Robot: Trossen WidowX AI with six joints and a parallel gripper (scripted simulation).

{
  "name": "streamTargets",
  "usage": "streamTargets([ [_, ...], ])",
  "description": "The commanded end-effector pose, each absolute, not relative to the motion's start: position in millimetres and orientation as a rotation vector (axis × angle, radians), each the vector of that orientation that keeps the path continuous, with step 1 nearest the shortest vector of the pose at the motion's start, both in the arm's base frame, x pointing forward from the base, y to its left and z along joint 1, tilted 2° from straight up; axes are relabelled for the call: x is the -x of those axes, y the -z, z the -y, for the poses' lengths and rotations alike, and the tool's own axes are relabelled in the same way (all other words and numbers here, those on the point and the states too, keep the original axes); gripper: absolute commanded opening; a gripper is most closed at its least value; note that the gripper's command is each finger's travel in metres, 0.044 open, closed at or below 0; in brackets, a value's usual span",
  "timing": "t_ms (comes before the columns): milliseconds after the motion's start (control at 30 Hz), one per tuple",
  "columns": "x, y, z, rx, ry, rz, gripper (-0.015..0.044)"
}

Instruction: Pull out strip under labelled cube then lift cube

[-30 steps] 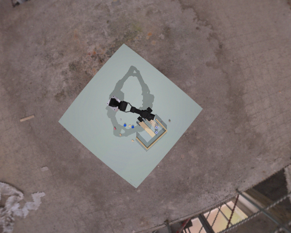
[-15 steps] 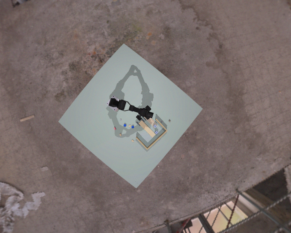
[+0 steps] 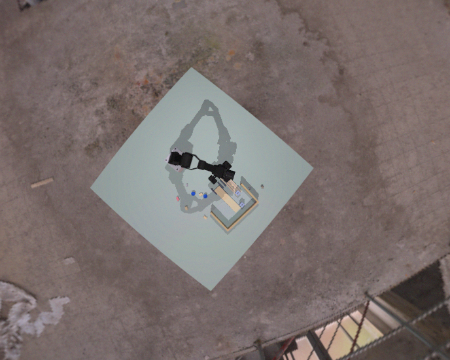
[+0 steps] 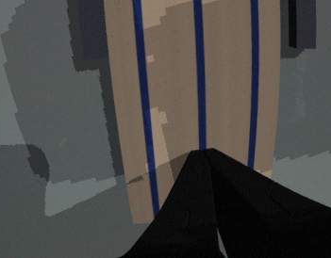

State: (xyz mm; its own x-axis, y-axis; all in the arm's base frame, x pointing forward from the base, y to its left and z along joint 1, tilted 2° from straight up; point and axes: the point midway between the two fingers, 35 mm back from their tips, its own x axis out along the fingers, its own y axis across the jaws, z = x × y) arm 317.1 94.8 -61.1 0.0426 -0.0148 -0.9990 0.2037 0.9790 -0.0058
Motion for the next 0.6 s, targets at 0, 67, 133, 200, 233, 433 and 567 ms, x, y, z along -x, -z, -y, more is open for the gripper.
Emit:
streamTargets([
  [0,-304,66,-97,-0.150,0.171,-1.544,0.0000],
  [67,-301,66,-97,-0.150,0.171,-1.545,0.0000],
  [133,-298,66,-98,-0.150,0.171,-1.545,0.0000],
  [200,-296,67,-99,-0.150,0.171,-1.545,0.0000],
  [233,-294,67,-99,-0.150,0.171,-1.545,0.0000],
  [433,-286,67,-101,-0.150,0.171,-1.546,0.0000],
  [567,-280,67,-103,-0.150,0.171,-1.547,0.0000],
])
